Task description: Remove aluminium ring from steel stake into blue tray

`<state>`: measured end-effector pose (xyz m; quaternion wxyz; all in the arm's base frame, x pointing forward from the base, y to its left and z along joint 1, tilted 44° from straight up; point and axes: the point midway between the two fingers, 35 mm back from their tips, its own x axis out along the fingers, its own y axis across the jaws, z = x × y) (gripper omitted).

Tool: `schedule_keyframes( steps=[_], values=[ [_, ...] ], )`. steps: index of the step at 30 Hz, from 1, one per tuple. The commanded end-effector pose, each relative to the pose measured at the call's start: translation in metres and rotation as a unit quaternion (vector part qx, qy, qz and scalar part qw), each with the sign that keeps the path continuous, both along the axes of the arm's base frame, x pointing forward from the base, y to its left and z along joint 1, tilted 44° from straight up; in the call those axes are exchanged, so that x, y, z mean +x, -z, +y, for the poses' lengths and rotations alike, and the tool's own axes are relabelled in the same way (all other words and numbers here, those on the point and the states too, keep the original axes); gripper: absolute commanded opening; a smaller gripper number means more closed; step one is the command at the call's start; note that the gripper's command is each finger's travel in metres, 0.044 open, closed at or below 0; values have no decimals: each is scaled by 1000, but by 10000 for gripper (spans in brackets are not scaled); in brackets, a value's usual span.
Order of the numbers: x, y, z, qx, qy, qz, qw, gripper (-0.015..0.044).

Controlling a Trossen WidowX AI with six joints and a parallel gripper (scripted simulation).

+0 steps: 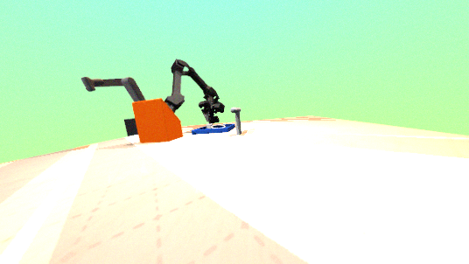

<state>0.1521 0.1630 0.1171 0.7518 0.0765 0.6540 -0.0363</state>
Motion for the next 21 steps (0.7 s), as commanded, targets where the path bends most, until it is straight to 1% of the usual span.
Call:
schedule_keyframes(
  steps=[1, 4, 6, 10, 12, 21],
  values=[
    [0, -1, 0, 0, -1, -1, 1000, 315],
    [0, -1, 0, 0, -1, -1, 1000, 394],
    [2, -9, -7, 0, -1, -1, 1000, 440],
    [-1, -56, -53, -2, 0, -1, 1000, 440],
    [-7, -70, -68, -2, 0, -1, 1000, 440],
    [-5, -70, -67, 0, 4, -9, 1000, 440]
  ],
)
